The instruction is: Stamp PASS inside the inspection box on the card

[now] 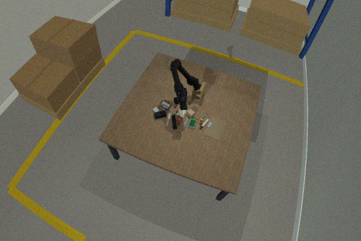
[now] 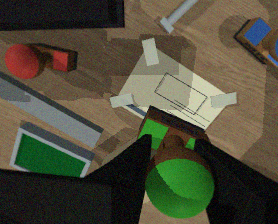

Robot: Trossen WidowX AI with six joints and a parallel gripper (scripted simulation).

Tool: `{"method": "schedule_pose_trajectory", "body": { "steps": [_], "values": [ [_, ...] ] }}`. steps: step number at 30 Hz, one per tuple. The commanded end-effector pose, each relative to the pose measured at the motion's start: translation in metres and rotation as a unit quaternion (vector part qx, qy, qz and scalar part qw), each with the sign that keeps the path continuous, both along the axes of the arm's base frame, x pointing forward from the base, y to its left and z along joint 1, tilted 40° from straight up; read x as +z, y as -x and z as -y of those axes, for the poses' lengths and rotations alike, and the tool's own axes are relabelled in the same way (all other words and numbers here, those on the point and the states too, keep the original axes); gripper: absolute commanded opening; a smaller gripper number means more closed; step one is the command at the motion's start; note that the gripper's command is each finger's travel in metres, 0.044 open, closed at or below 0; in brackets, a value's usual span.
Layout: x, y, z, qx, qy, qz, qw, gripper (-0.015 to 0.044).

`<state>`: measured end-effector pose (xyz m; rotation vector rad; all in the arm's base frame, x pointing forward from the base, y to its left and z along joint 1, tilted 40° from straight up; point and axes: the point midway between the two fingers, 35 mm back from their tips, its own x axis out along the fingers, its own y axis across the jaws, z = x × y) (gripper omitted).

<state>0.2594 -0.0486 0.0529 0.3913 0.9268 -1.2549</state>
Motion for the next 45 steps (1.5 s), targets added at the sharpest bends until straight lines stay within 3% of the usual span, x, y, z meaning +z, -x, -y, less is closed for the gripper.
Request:
{"method": "schedule_pose_trajectory", "body": {
  "steps": [1, 45],
  "values": [
    [0.005, 0.011, 0.008, -0.039, 0.002, 0.036, 0.999, 0.0],
    [-0.016, 0.008, 0.025, -0.04, 0.003, 0.039, 0.998, 0.0]
  ]
}}
